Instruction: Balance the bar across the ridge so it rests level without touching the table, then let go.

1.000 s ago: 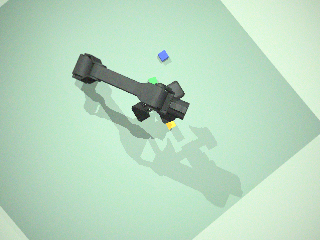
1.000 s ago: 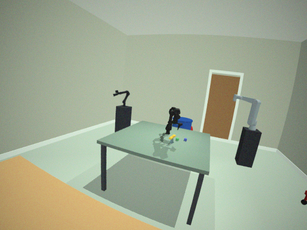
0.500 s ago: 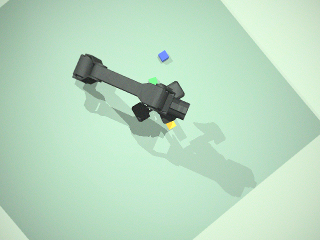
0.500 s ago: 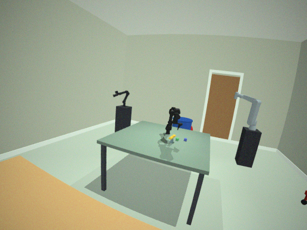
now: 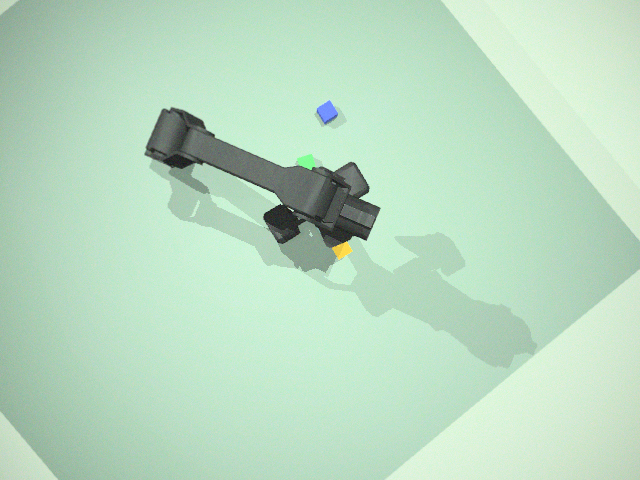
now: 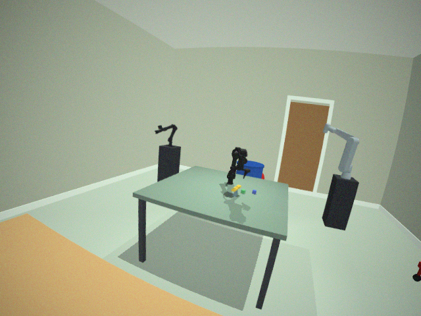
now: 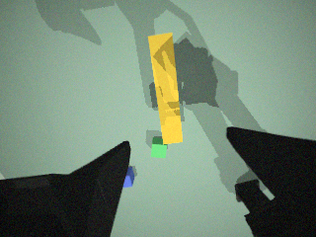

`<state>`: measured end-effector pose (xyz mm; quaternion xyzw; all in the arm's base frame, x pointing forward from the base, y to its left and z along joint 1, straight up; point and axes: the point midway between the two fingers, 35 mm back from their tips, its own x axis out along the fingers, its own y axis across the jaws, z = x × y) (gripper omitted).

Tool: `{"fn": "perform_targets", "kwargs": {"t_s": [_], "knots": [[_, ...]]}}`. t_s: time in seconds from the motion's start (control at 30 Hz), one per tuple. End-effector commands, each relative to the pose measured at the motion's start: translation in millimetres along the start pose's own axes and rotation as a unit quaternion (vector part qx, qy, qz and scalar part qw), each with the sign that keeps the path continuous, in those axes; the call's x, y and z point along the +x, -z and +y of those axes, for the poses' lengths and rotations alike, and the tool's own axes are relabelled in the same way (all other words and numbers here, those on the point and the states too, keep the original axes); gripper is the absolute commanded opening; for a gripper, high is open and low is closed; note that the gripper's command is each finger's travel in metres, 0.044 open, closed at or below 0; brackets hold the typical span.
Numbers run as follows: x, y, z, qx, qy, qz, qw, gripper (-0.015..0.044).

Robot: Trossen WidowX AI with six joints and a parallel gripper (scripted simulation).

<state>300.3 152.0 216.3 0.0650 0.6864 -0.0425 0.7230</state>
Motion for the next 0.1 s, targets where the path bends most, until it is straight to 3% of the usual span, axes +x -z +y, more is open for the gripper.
{"fn": "perform_targets", "kwargs": {"t_s": [0.0, 0.07], "knots": [[-0.4, 0.0, 0.0, 0.000, 0.000, 0.001, 1.000, 0.0440], [-0.4, 0.0, 0.0, 0.000, 0.000, 0.001, 1.000, 0.0440]]}}
